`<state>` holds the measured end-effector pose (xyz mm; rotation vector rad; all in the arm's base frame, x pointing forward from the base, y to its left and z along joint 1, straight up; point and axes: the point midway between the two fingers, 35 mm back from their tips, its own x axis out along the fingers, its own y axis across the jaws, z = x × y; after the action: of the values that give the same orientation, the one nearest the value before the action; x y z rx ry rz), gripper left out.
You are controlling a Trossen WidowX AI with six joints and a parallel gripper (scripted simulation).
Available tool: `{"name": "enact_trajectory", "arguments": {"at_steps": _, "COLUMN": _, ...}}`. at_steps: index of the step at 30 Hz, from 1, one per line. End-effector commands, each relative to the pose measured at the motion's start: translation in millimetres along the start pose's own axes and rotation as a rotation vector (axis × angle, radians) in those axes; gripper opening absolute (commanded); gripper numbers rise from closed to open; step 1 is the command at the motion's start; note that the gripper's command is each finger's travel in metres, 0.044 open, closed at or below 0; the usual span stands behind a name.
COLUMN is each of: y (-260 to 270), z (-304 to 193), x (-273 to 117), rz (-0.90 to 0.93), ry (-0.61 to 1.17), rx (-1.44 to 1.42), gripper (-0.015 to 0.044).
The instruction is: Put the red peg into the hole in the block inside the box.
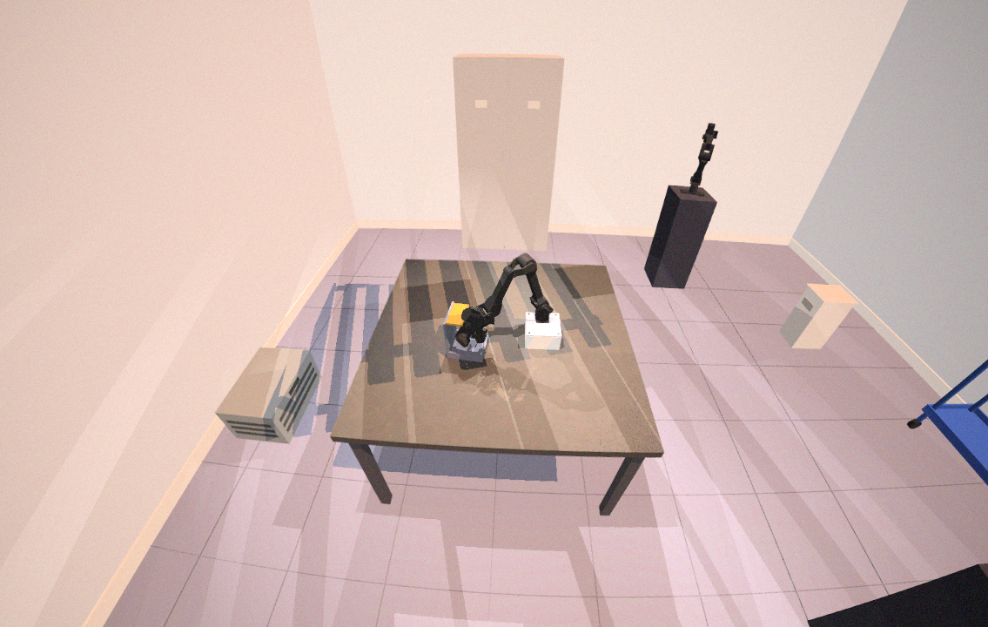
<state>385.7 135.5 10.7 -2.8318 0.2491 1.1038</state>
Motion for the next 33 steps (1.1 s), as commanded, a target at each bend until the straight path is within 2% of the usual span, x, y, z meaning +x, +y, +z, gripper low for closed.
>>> {"name": "enact_trajectory", "arguments": {"at_steps": 1, "y": 1, "z": 7, "x": 4, "rz": 0.003, "ry": -0.015, "rx": -0.009, "gripper": 0.0000}}
{"name": "enact_trajectory", "arguments": {"at_steps": 7, "y": 1, "z": 10, "x": 7, "rz": 0.003, "ry": -0.015, "rx": -0.009, "gripper": 0.0000}}
{"name": "enact_trajectory", "arguments": {"at_steps": 15, "y": 0, "z": 5, "x": 4, "rz": 0.002, "ry": -0.003, "rx": -0.002, "gripper": 0.0210}}
{"name": "enact_trajectory", "arguments": {"at_steps": 16, "y": 0, "z": 5, "x": 4, "rz": 0.002, "ry": -0.003, "rx": -0.002, "gripper": 0.0220}}
{"name": "enact_trajectory", "arguments": {"at_steps": 33, "y": 4, "z": 33, "x": -27, "rz": 0.003, "ry": -0.018, "rx": -0.009, "gripper": 0.0220}}
